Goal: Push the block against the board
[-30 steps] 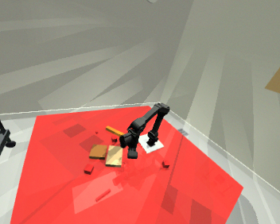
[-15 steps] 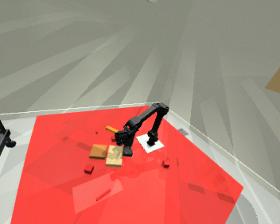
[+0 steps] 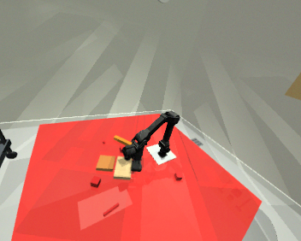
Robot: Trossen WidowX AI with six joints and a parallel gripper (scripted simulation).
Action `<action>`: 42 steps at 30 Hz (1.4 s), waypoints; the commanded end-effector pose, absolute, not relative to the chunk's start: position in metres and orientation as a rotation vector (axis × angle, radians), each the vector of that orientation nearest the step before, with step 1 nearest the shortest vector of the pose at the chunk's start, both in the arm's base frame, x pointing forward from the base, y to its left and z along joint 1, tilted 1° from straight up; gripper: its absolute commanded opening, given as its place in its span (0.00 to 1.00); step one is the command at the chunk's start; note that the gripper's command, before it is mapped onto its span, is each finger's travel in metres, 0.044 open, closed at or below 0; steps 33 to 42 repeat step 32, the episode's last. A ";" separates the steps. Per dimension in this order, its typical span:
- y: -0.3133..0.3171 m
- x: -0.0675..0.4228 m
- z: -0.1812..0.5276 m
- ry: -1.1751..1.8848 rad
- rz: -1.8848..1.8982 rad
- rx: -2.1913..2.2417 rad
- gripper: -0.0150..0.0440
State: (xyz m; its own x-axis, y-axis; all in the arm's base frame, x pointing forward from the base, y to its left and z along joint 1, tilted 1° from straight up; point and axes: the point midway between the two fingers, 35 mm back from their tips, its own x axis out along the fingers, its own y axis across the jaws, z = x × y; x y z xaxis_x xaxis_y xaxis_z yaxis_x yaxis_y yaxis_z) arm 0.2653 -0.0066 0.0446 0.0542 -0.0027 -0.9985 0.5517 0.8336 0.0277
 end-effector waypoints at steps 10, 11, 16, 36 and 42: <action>-0.016 0.283 0.045 1.469 -0.442 0.461 0.25; -0.016 0.284 0.045 1.469 -0.442 0.461 0.25; -0.020 0.290 0.046 1.469 -0.442 0.461 0.25; -0.018 0.288 0.046 1.469 -0.442 0.461 0.25; -0.018 0.288 0.046 1.469 -0.442 0.461 0.25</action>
